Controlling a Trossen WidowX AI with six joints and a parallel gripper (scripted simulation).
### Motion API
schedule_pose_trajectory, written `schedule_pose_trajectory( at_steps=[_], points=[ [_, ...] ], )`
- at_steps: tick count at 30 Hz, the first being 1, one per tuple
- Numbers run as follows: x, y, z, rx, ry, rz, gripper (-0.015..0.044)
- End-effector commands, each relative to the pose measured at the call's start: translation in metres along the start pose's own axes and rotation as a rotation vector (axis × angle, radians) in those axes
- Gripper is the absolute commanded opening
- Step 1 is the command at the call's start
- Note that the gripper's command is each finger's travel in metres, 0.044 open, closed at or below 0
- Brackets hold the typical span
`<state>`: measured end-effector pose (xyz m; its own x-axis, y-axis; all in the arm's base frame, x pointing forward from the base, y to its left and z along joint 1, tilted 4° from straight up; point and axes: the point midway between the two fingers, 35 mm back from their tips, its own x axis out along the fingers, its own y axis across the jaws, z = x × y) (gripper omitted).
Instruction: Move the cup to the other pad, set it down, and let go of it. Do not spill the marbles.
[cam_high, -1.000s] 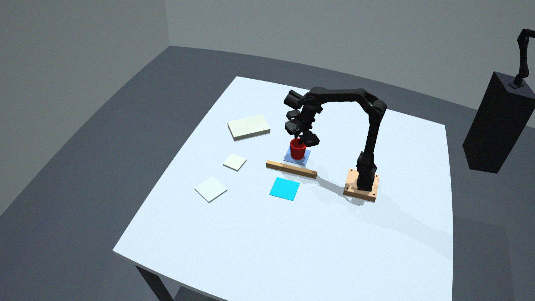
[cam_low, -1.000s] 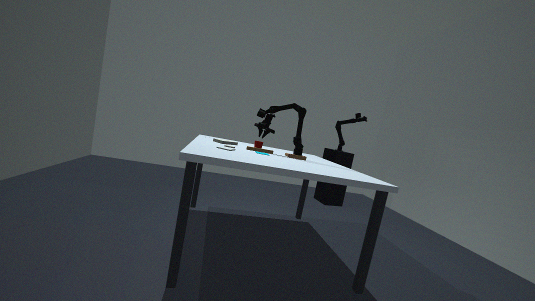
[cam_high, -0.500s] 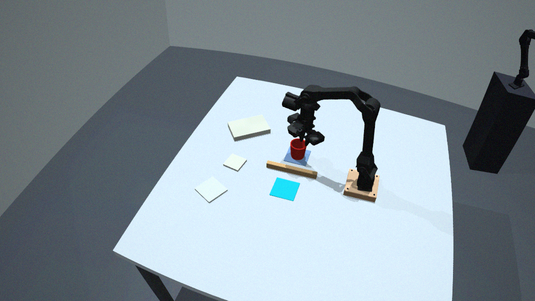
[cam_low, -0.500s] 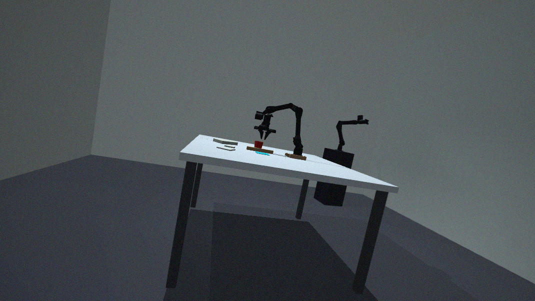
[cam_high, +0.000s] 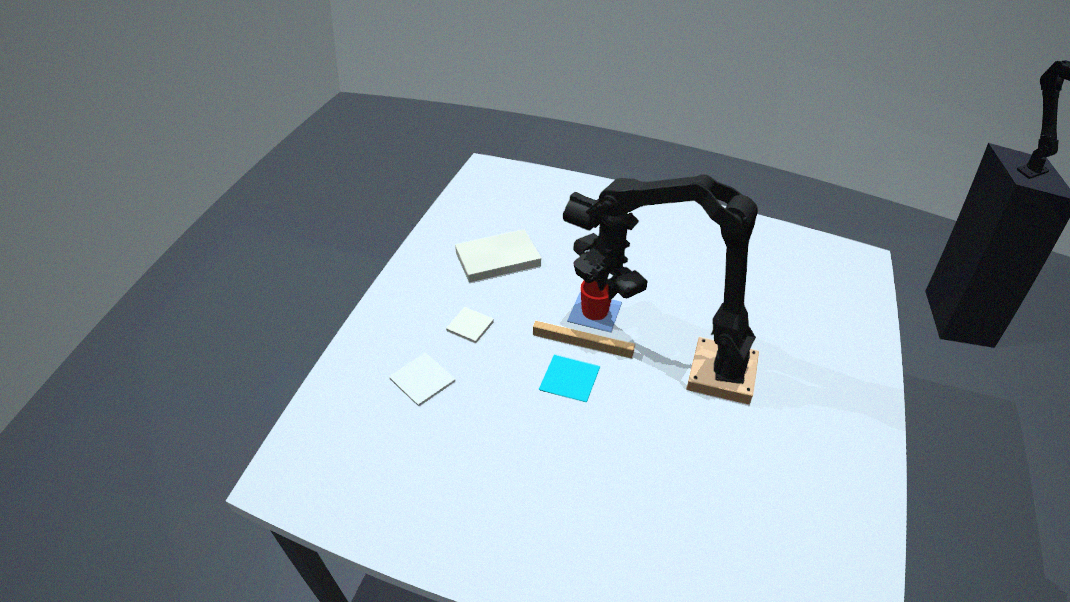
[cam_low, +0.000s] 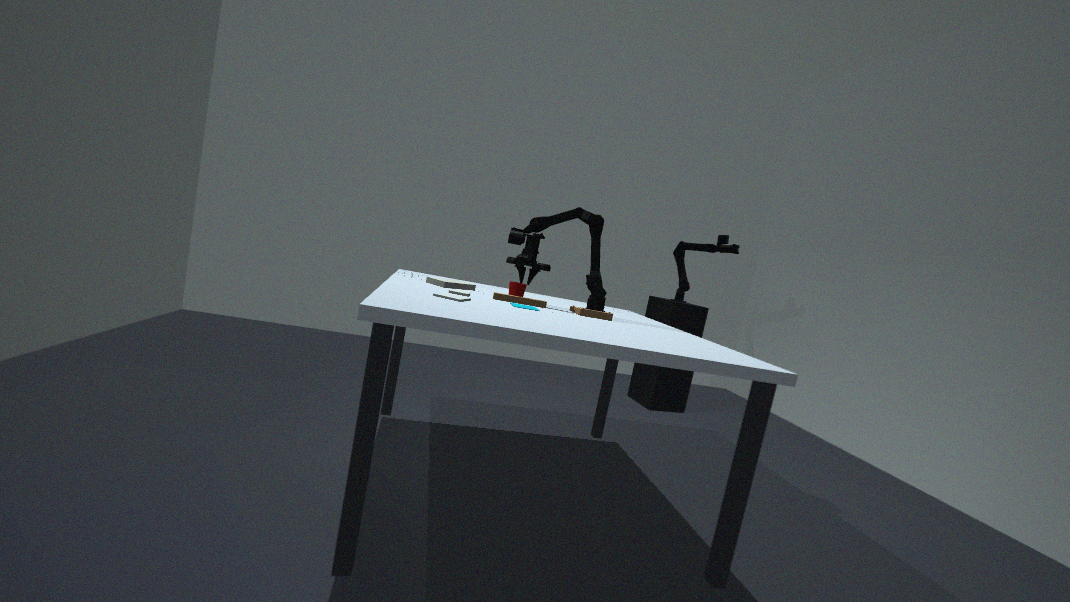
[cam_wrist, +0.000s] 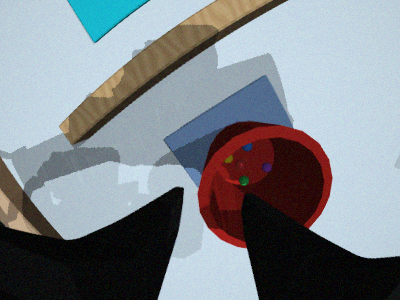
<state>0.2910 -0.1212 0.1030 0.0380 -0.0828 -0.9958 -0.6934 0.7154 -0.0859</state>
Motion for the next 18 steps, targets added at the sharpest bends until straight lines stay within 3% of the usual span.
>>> schedule_pose_trajectory(
  at_steps=[1,18],
  points=[
    [0.008,0.000,-0.001,-0.004,0.004,0.001,0.0148],
    [0.036,0.002,-0.002,-0.004,0.005,0.001,0.0148]
  ],
)
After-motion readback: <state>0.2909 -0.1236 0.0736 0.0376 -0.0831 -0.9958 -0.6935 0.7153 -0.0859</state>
